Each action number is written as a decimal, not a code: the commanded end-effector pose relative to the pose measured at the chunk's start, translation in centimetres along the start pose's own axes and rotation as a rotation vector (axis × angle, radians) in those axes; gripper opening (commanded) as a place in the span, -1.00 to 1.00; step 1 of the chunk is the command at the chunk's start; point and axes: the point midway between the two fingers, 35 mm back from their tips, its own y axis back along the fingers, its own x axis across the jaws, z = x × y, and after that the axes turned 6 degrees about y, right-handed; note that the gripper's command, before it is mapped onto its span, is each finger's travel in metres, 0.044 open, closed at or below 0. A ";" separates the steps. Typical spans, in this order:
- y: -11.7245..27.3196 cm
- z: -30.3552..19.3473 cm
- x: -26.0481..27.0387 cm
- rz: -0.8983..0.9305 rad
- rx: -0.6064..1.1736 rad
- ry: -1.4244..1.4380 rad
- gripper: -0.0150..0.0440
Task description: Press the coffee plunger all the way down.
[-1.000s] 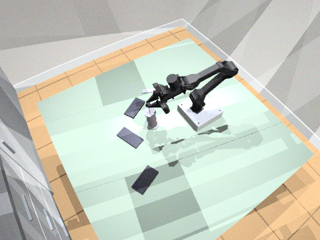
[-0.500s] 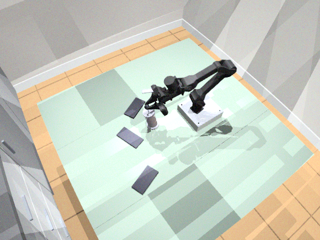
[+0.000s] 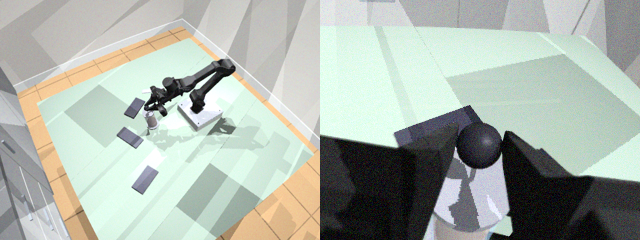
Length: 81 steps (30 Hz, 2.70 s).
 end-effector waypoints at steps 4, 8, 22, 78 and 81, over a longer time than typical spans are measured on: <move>-0.6 -1.4 0.1 0.006 0.051 0.011 -0.10; -0.7 -1.3 0.1 0.006 0.051 0.011 -0.10; -0.9 -1.2 0.1 0.006 0.051 0.011 -0.10; 6.2 4.4 -0.2 0.007 0.054 0.011 1.00; 6.2 4.4 -0.2 0.007 0.054 0.011 1.00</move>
